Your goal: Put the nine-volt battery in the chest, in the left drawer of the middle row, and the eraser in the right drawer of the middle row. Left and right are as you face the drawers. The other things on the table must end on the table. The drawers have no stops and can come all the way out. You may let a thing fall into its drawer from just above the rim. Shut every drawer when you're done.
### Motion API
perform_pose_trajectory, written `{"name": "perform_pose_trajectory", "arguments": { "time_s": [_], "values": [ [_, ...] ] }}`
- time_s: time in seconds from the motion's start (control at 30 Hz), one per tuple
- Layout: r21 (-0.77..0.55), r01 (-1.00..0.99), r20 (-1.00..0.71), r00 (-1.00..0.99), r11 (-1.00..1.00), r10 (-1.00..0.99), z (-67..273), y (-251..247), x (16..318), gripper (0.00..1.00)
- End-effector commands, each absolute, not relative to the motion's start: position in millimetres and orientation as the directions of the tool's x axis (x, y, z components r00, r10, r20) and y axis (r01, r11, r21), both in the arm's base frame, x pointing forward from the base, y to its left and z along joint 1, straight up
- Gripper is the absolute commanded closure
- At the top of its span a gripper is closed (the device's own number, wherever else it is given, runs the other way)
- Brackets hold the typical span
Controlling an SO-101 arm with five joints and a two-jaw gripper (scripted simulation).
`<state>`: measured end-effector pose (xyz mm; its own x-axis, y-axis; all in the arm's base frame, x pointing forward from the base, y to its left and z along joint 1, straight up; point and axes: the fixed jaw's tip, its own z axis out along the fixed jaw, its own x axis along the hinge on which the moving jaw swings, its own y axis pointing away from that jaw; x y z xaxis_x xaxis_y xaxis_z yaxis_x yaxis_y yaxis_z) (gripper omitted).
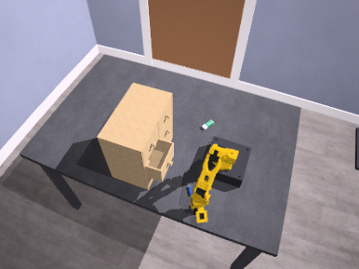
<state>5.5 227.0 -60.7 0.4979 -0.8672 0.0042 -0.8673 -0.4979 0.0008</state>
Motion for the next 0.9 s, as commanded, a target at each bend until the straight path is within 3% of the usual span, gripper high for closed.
{"name": "perform_pose_trajectory", "arguments": {
  "time_s": [0.0, 0.87],
  "values": [
    [0.002, -0.863, 0.003, 0.505, -0.505, -0.863, -63.3, 227.1, 5.1, 0.87],
    [0.002, -0.863, 0.003, 0.505, -0.505, -0.863, -63.3, 227.1, 5.1, 1.0]
  ]
}}
